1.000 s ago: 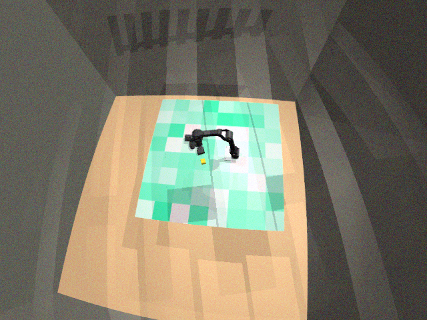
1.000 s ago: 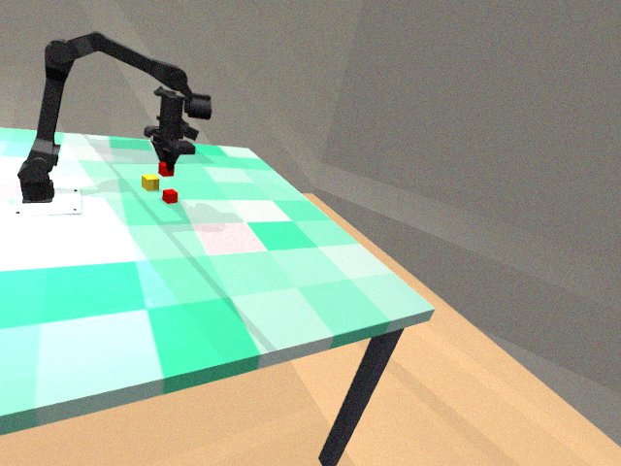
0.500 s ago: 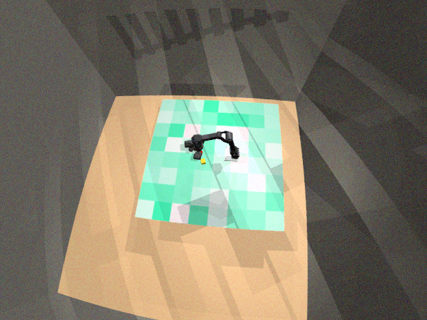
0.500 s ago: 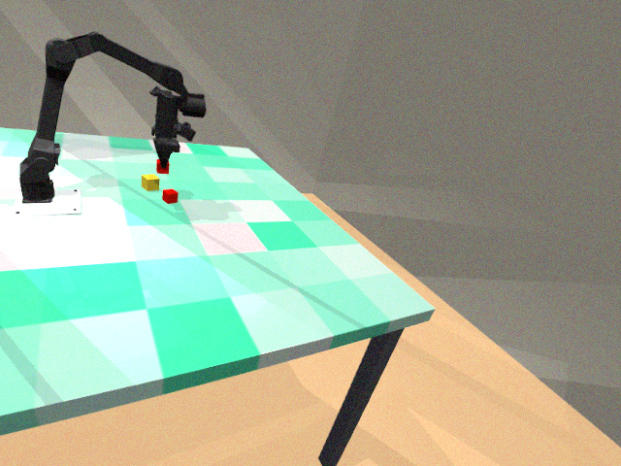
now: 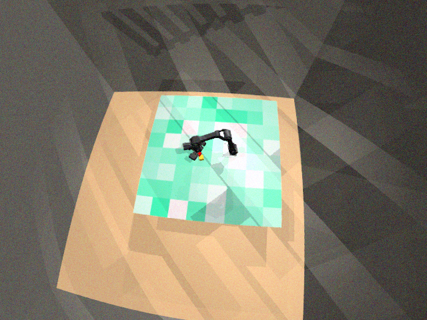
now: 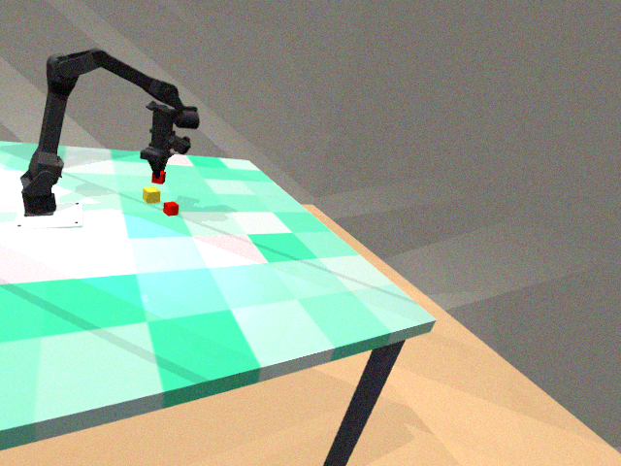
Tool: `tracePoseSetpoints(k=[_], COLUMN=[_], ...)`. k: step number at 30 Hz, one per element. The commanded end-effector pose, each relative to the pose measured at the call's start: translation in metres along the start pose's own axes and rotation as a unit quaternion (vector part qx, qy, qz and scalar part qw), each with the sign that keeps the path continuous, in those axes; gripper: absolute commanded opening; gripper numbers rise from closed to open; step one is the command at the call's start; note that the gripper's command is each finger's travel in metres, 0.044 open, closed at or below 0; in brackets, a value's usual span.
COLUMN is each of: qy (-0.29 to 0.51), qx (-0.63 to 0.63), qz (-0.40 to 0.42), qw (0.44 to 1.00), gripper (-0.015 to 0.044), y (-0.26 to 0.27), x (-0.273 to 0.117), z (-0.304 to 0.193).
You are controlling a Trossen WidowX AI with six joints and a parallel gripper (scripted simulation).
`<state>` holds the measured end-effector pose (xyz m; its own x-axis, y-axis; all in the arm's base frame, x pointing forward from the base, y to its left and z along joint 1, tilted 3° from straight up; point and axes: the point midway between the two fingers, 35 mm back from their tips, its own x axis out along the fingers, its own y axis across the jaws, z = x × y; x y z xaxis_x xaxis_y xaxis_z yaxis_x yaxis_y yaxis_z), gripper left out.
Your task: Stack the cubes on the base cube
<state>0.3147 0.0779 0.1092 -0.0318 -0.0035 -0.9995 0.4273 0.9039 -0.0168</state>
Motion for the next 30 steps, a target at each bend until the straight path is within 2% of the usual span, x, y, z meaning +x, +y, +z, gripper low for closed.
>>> tracePoseSetpoints(k=[1,11,30], qy=[0.0,0.0,0.0], qx=[0.018,0.018,0.023], qz=[0.004,0.004,0.004], qw=[1.0,1.0,1.0], gripper=[0.0105,0.0105,0.0105], y=[0.003,0.003,0.002], x=[0.0,0.0,0.025], z=[-0.003,-0.003,-0.002])
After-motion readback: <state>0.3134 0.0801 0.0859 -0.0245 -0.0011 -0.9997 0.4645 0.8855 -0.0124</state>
